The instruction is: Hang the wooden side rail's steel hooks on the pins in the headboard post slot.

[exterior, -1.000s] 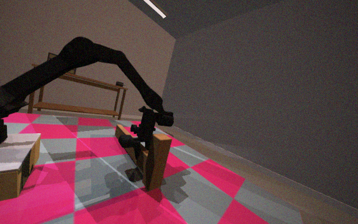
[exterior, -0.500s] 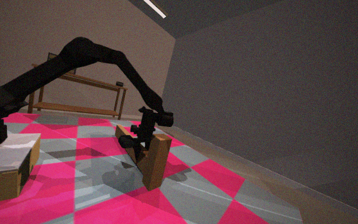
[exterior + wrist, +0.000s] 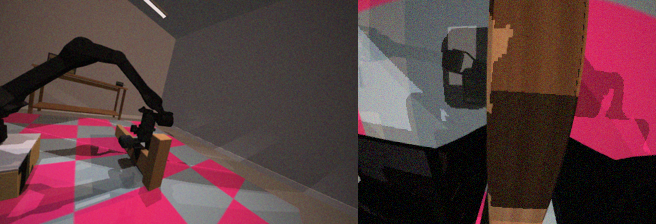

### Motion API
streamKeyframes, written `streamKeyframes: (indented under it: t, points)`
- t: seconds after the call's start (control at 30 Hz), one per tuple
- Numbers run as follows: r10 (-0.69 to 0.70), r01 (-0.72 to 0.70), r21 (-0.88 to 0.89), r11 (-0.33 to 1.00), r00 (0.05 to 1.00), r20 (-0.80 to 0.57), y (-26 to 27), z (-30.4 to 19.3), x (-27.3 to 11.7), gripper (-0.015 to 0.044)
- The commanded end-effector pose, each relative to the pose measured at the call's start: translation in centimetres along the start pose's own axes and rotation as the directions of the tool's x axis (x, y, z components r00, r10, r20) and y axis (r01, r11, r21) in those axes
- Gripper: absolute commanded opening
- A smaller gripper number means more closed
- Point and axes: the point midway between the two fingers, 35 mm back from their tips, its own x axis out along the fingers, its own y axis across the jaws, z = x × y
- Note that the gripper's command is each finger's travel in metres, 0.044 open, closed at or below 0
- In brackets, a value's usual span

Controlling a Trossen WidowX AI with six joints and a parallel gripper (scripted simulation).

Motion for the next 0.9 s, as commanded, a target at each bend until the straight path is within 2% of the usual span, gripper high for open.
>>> streamKeyframes:
  t: [0.0, 0.27, 0.43, 0.63, 0.87]
  points:
    - [0.0, 0.0, 0.0, 1.0, 1.0, 0.0, 0.0, 0.0, 0.0, 0.0105]
    - [0.0, 0.0, 0.0, 1.0, 1.0, 0.0, 0.0, 0.0, 0.0, 0.0315]
    - [-0.006, 0.006, 0.002, 1.0, 1.0, -0.003, 0.0, 0.0, -2.7, 0.044]
    - [-0.008, 0.008, 0.003, 1.0, 1.0, -0.005, 0.0, 0.0, -4.0, 0.044]
    - [-0.008, 0.008, 0.003, 1.0, 1.0, -0.003, 0.0, 3.1, -4.0, 0.044]
